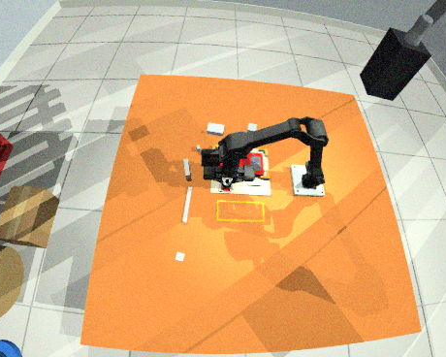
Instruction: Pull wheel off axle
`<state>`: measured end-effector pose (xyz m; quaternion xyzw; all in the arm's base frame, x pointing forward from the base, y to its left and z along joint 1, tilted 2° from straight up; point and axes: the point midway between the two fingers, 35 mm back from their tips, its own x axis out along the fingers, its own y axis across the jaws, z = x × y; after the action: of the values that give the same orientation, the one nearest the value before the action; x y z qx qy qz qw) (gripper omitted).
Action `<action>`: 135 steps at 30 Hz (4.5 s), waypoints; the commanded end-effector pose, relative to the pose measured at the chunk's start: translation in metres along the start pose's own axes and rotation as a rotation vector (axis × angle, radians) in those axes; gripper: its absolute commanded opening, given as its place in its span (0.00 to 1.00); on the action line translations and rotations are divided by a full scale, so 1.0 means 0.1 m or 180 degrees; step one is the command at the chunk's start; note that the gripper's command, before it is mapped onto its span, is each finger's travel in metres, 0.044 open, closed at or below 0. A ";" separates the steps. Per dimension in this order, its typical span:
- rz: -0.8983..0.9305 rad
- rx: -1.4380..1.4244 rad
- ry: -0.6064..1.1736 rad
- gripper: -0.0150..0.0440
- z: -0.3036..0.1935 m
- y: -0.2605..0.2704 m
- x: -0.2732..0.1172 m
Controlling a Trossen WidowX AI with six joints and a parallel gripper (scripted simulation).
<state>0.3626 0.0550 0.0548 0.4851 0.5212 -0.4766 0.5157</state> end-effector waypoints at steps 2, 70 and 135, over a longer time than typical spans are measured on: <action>0.0018 0.0000 0.0005 0.25 0.00 0.01 -0.05; 0.0025 0.0004 0.0016 0.25 0.00 0.01 -0.28; 0.0011 0.0006 0.0049 0.25 -1.04 -0.61 -0.68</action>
<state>0.3005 0.1478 0.1241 0.4882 0.5236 -0.4705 0.5159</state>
